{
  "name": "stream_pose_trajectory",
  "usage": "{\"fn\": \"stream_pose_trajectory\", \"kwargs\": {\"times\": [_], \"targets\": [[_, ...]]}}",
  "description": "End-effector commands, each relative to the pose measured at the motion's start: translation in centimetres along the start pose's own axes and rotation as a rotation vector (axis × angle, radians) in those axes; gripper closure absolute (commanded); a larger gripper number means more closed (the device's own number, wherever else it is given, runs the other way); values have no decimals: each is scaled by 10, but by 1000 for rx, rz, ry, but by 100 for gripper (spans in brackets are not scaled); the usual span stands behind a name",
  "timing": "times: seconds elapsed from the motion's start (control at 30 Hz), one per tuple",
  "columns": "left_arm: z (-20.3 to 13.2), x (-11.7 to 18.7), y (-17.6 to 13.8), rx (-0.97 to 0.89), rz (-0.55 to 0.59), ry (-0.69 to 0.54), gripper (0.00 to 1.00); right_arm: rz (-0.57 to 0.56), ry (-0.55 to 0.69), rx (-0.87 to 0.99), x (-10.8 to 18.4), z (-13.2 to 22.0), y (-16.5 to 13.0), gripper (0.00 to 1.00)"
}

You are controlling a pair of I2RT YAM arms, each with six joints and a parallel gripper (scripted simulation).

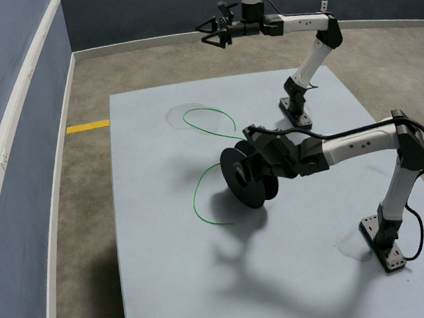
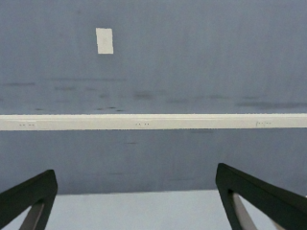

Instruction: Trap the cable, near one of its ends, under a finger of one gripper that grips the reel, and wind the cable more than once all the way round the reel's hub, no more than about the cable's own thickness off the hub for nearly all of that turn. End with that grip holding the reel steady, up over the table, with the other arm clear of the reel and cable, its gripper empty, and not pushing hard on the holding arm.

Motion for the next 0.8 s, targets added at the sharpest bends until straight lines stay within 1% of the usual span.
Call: {"fn": "stream_pose_trajectory", "kwargs": {"times": [0.0, 0.33, 0.57, 0.77], "targets": [[-5, 19, 2, -9, -6, -1, 25, -26, 2, -11, 0, -1, 4, 0], [-12, 43, -1, -8, -5, -2, 25, -26, 2, -11, 0, -1, 4, 0], [-15, 49, -2, -7, -5, -2, 25, -26, 2, -11, 0, -1, 4, 0], [-12, 54, 4, -15, -14, 8, 25, -26, 2, -11, 0, -1, 4, 0]]}}
Point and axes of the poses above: on each arm, the point where the finger pads meet when closed, its own x axis back along the fingers, its own z axis across the jaws, y = z × x, the point moved 6 cm from there along x, back along the fingers, and after that the axes turned 15 degrees about -x, right-handed, at the moved point
